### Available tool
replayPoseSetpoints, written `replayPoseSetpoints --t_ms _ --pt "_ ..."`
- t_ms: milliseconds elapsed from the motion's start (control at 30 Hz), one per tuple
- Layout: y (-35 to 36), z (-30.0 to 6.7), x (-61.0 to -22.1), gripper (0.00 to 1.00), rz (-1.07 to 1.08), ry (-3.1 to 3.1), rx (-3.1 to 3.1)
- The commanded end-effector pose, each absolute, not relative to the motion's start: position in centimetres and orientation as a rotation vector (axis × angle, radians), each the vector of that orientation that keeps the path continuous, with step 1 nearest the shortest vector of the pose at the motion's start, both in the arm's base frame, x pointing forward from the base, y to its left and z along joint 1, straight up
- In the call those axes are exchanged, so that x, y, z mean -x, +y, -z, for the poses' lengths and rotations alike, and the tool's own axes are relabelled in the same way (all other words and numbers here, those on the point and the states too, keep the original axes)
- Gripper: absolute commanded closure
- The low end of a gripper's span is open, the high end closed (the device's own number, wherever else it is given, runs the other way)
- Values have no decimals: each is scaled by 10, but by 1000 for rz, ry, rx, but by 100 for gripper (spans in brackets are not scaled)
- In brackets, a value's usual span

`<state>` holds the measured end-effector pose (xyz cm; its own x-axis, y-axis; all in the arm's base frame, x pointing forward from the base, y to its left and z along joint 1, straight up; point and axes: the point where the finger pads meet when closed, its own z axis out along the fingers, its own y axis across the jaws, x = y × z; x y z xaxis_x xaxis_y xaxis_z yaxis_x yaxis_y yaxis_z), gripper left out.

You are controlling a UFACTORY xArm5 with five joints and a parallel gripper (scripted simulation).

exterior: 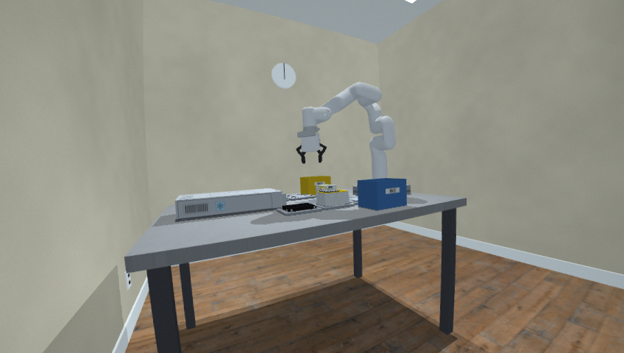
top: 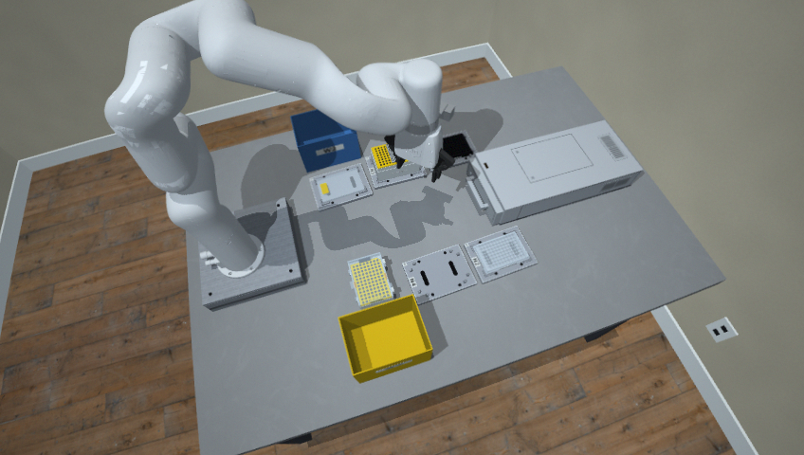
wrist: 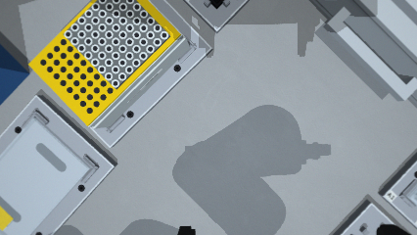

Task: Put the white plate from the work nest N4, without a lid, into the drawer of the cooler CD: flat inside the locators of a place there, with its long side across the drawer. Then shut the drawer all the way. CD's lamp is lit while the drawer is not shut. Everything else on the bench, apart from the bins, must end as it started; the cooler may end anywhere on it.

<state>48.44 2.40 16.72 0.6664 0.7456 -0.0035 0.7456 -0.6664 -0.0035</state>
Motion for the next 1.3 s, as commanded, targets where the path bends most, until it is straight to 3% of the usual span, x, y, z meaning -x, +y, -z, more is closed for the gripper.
replayPoseSetpoints --t_ms 0,367,733,1267 --pt "23 -185 -461 0 13 -1003 2985" --pt "22 -208 -425 0 14 -545 3100" --pt "22 -208 -425 0 15 -77 3145" --pt "22 -208 -425 0 15 -77 3145"
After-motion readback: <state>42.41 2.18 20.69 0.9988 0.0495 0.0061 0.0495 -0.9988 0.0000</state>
